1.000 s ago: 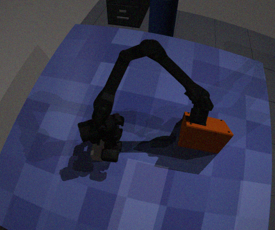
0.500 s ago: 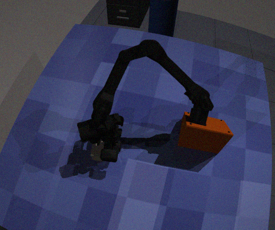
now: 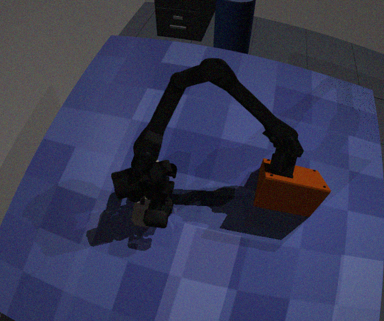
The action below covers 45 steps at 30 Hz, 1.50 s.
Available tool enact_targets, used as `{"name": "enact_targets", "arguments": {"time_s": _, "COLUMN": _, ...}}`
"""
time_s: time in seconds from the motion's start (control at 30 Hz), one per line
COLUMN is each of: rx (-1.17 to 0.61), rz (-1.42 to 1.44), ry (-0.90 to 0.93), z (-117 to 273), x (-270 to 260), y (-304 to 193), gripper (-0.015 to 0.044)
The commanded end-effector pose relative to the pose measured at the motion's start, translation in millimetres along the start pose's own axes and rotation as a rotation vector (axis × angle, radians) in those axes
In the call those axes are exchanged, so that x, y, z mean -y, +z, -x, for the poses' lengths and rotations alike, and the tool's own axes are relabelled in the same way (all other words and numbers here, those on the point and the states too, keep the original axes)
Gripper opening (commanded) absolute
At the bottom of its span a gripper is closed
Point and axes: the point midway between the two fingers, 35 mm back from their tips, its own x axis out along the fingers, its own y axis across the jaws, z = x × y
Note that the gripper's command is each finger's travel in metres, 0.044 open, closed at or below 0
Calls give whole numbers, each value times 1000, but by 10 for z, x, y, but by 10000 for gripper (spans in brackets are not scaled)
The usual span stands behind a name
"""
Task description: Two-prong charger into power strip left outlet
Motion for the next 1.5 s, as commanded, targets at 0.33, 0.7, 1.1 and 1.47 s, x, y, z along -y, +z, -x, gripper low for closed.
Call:
{"name": "enact_targets", "arguments": {"time_s": 0.33, "rx": 2, "rz": 5, "ry": -2, "z": 9, "x": 5, "y": 57, "gripper": 0}}
{"name": "enact_targets", "arguments": {"time_s": 0.7, "rx": 3, "rz": 5, "ry": -2, "z": 14, "x": 6, "y": 83, "gripper": 0}}
{"name": "enact_targets", "arguments": {"time_s": 1.1, "rx": 3, "rz": 5, "ry": -2, "z": 16, "x": 5, "y": 123, "gripper": 0}}
{"name": "enact_targets", "arguments": {"time_s": 1.47, "rx": 3, "rz": 4, "ry": -2, "z": 18, "x": 5, "y": 168, "gripper": 0}}
